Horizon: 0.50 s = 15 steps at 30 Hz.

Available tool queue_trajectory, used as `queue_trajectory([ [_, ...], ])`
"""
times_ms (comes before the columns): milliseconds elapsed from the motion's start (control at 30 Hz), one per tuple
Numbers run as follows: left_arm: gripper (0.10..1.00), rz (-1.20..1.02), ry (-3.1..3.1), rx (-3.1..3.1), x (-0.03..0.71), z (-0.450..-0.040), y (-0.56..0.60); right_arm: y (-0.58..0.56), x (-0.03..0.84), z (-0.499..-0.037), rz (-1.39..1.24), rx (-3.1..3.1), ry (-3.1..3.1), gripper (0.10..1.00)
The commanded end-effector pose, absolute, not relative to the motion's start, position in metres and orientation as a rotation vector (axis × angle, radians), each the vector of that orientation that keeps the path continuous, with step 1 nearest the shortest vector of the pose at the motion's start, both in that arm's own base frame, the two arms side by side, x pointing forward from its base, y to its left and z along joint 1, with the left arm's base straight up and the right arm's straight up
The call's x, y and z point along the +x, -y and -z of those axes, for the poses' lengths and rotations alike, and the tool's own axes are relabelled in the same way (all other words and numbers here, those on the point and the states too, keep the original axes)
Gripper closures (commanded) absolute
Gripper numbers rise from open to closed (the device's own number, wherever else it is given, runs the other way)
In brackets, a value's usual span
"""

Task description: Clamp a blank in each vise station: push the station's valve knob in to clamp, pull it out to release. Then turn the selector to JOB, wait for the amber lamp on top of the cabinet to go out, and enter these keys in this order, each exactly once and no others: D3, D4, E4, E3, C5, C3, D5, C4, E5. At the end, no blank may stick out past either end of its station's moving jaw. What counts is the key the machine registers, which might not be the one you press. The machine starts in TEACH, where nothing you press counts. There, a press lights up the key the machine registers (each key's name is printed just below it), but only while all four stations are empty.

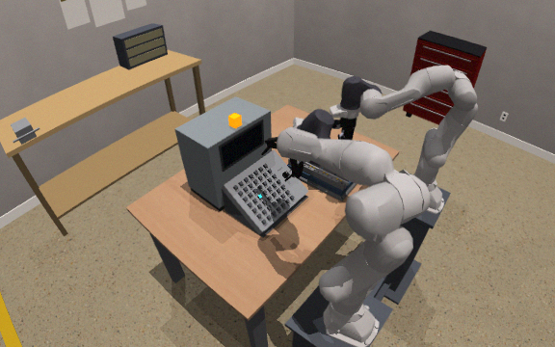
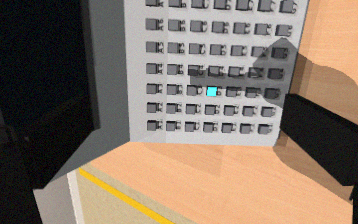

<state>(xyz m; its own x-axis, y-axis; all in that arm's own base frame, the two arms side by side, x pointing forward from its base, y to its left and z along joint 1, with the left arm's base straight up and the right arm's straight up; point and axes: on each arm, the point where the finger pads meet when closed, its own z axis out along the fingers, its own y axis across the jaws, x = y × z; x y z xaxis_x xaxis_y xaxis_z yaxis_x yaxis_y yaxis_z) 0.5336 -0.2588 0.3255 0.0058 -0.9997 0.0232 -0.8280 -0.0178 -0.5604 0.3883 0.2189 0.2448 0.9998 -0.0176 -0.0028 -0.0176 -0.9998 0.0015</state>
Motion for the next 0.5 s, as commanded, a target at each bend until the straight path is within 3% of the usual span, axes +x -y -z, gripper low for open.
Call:
queue_trajectory([
  [0,0.098,0.6,-1.877,-1.902,0.534,-0.326,0.259,-0.22,0.389,-0.245,0.0,3.142,0.008,0.999],
  [467,0.098,0.6,-1.877,-1.902,0.534,-0.326,0.259,-0.22,0.39,-0.216,0.0,3.142,-0.006,0.999],
])
